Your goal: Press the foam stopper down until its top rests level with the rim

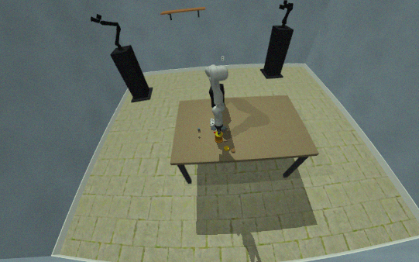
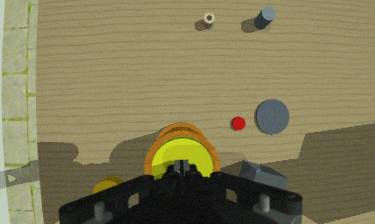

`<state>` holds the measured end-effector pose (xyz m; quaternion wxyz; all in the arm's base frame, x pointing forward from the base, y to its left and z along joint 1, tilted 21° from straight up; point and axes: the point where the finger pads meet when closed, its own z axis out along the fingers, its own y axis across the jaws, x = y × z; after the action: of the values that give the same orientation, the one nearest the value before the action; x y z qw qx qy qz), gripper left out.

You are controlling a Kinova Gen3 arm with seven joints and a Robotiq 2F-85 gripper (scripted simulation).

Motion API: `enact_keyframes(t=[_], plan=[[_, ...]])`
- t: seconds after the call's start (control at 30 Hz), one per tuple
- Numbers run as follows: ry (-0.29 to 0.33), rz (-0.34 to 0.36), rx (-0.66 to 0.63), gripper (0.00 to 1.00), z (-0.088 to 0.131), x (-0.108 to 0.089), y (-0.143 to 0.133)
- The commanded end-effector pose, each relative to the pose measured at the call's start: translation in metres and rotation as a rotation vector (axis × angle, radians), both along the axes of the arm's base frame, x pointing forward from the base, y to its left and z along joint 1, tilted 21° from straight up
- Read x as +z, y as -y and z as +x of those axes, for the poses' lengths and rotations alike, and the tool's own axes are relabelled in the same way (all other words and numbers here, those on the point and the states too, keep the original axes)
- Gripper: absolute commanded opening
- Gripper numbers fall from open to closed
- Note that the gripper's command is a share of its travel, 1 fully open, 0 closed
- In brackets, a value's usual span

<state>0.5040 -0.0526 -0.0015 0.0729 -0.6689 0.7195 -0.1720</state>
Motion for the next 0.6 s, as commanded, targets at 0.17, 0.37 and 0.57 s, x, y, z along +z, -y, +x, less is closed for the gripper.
enact_keyframes(t=[0.17, 0.37, 0.57], plan=[[-0.001, 0.000, 0.000, 0.00, 0.0007, -0.0028, 0.0003], [-0.001, -0.001, 0.000, 0.00, 0.0012, -0.0040, 0.0005], [-0.001, -0.001, 0.000, 0.00, 0.0013, -0.0043, 0.0006]])
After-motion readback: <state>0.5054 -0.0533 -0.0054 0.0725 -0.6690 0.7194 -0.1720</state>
